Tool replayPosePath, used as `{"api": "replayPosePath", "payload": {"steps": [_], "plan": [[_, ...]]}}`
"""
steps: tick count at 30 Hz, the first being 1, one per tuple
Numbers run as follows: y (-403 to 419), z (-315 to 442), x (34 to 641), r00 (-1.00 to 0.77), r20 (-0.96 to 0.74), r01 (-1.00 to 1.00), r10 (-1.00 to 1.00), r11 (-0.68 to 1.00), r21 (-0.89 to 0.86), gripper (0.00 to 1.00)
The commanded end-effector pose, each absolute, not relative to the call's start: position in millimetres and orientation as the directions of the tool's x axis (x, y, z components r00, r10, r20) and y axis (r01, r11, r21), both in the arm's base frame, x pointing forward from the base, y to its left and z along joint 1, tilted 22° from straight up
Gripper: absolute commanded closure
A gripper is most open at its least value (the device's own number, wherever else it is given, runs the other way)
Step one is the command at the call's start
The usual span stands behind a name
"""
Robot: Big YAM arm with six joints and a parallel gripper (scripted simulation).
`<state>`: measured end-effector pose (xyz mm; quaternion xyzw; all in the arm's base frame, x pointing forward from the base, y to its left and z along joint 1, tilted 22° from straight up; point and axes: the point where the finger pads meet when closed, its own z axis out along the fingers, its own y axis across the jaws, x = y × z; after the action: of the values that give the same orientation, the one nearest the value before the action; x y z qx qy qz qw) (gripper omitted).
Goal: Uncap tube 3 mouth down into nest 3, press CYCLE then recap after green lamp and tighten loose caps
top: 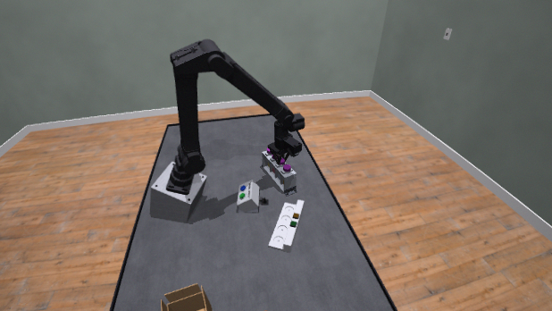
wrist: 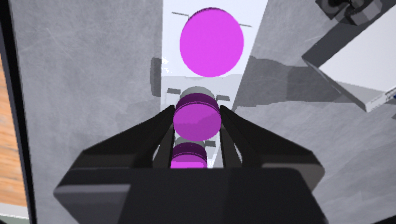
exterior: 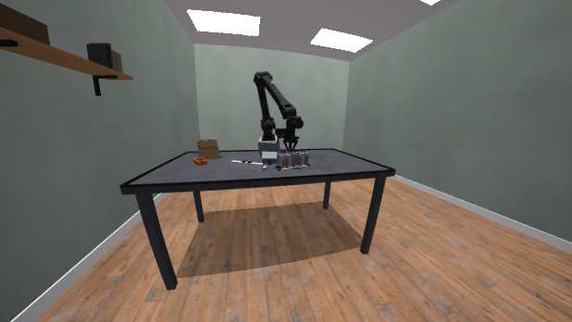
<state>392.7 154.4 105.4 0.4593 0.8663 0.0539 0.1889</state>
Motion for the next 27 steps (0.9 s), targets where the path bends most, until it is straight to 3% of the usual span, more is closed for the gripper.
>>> {"api": "replayPosePath", "payload": {"steps": [1, 6, 15, 27], "plan": [[148.1, 107.3, 390.1, -0.666, -0.332, 0.647, 0.668, 0.739, 0.19, 1.0], [148.2, 107.6, 389.9, -0.755, -0.356, 0.54, 0.55, 0.83, 0.138, 1.0], [148.4, 108.4, 389.8, -0.914, -0.382, 0.157, 0.134, 0.987, -0.03, 1.0], [148.6, 108.8, 389.7, -0.877, -0.322, -0.301, -0.356, 0.93, -0.209, 1.0]]}}
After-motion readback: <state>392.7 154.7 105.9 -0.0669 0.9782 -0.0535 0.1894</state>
